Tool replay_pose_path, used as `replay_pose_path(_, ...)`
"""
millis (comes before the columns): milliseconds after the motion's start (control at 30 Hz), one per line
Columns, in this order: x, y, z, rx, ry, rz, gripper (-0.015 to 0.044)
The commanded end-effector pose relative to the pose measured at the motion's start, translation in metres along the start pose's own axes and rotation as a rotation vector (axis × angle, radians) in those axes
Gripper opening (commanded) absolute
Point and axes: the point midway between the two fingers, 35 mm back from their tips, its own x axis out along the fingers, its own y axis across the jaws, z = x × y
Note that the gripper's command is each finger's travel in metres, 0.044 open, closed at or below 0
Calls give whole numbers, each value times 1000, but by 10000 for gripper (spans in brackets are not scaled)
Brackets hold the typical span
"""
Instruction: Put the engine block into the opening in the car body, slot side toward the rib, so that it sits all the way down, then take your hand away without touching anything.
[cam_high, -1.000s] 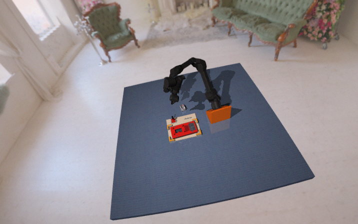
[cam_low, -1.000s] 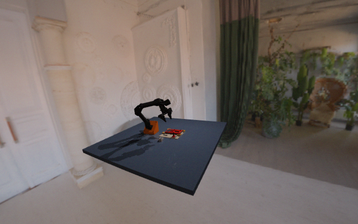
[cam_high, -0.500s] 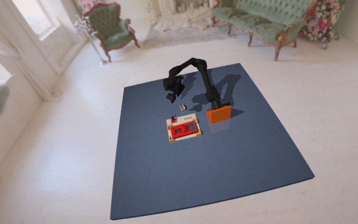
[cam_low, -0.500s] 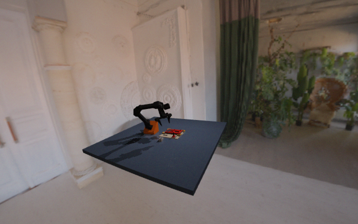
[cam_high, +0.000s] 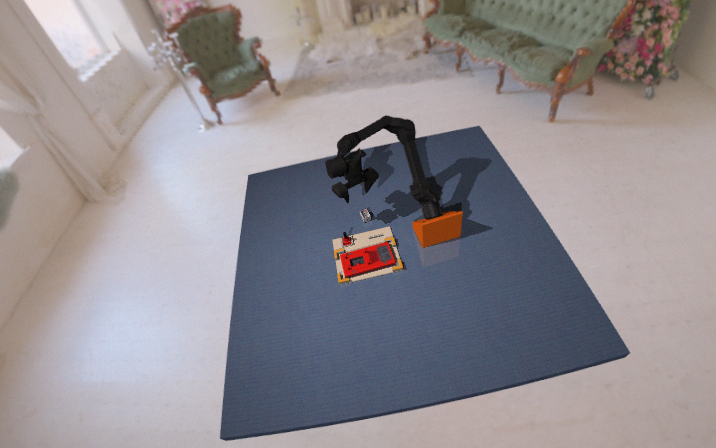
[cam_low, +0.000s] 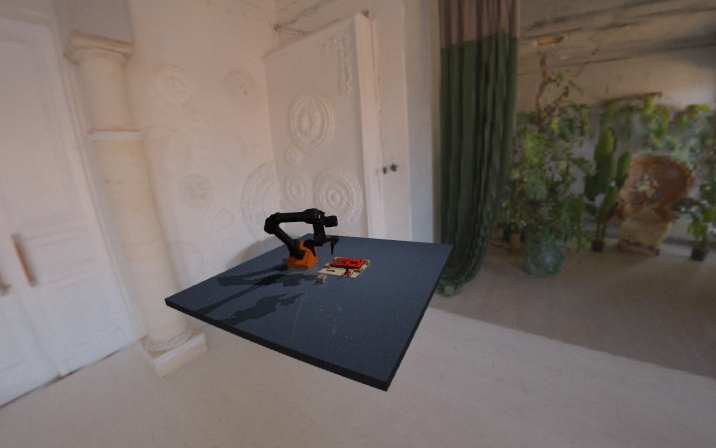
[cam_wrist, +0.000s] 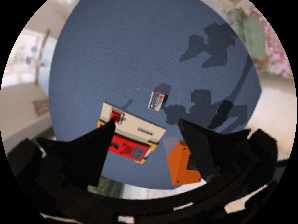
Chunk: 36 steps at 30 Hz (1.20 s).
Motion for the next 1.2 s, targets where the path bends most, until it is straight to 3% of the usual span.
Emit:
replay_pose_path(0, 6, -12, 3, 120, 24, -38, 440)
replay_pose_path(333, 15, -20, 7, 265, 45, -85, 440)
replay_pose_path(533, 80, -25, 4, 267, 42, -84, 440)
replay_pose_path(1167, 110, -29, 1, 267, 41, -84, 440)
